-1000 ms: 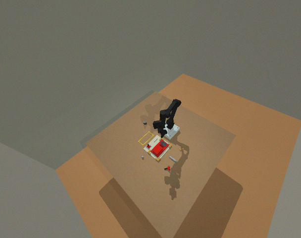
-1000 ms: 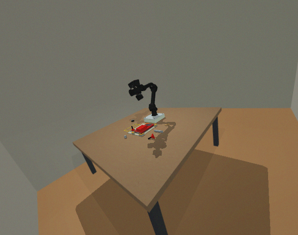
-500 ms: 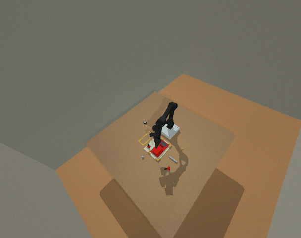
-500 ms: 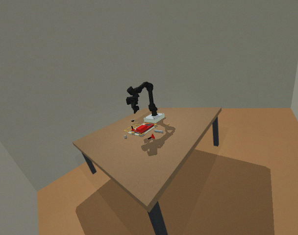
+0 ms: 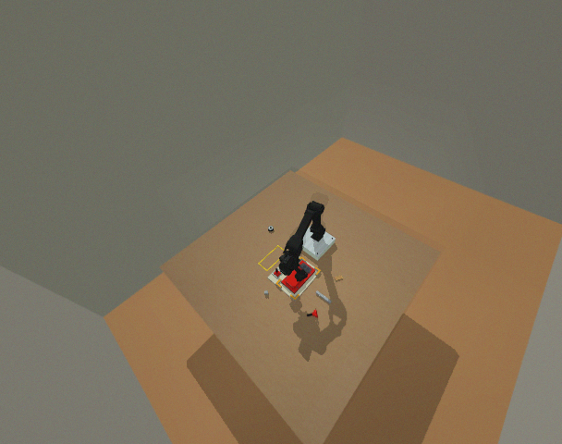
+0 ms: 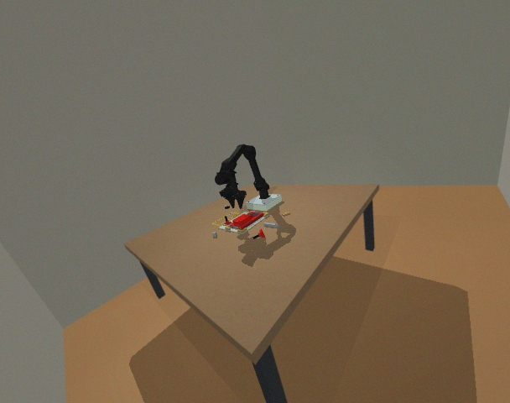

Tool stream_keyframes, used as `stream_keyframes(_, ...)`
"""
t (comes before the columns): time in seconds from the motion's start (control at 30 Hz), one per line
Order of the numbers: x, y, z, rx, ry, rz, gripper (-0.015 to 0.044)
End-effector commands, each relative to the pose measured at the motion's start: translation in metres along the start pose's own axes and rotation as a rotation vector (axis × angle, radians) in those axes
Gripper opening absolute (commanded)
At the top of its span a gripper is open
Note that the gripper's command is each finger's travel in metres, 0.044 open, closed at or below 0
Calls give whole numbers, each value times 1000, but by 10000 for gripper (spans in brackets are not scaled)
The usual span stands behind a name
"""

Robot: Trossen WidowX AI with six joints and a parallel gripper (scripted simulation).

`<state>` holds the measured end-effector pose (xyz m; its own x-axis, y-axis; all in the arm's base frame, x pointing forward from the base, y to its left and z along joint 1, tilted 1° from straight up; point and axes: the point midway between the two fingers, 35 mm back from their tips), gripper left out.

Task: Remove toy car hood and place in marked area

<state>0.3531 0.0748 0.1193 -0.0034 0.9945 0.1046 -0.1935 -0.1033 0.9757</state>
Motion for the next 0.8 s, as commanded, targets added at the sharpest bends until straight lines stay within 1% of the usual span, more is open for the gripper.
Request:
stream_keyframes(0.0, -8, -13, -14, 158, 193, -70, 440)
stream_keyframes(0.77, -7, -20, -16, 158, 193, -69, 440)
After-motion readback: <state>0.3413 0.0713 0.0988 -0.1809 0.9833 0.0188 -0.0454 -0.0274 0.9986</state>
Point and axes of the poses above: the point midway between the two fingers, 35 mm back from their tips, its own y axis back along the fingers, its own x axis across the jaws, z = x × y, and after that the axes turned 13 degrees about y, right-handed
